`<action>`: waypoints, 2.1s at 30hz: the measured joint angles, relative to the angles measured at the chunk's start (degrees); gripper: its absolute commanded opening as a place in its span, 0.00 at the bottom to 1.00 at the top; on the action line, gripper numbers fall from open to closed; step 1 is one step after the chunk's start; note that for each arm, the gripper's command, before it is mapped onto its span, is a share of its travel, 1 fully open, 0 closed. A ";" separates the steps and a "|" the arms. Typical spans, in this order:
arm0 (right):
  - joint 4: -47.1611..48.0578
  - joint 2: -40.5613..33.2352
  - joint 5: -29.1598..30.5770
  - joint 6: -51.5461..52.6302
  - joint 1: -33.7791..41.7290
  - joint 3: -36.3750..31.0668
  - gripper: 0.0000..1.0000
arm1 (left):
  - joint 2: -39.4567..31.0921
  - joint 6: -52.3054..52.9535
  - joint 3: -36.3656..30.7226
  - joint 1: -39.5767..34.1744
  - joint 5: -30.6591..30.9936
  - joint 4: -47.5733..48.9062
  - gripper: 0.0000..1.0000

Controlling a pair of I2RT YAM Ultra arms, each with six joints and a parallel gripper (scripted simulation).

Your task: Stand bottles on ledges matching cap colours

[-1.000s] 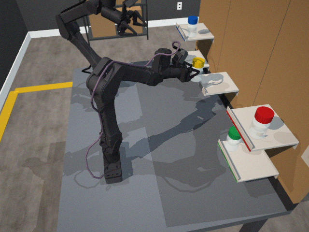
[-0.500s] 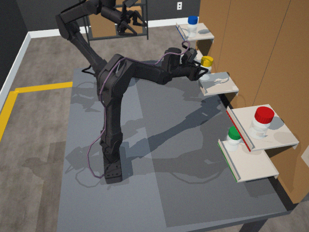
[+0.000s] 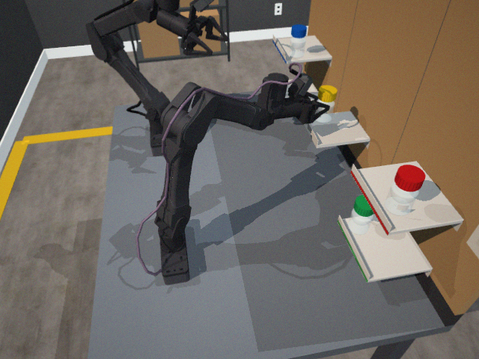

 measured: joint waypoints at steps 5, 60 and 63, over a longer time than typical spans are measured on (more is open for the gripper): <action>0.00 0.00 0.00 0.00 0.00 0.00 0.49 | 0.00 0.00 0.00 0.00 0.00 0.00 1.00; 11.67 5.07 -0.24 -0.44 -0.28 -3.93 0.49 | 0.00 0.00 0.00 0.00 0.00 0.00 1.00; 11.82 5.05 -0.24 -0.44 -0.28 -3.93 0.49 | 0.00 0.00 0.00 0.00 0.00 0.00 1.00</action>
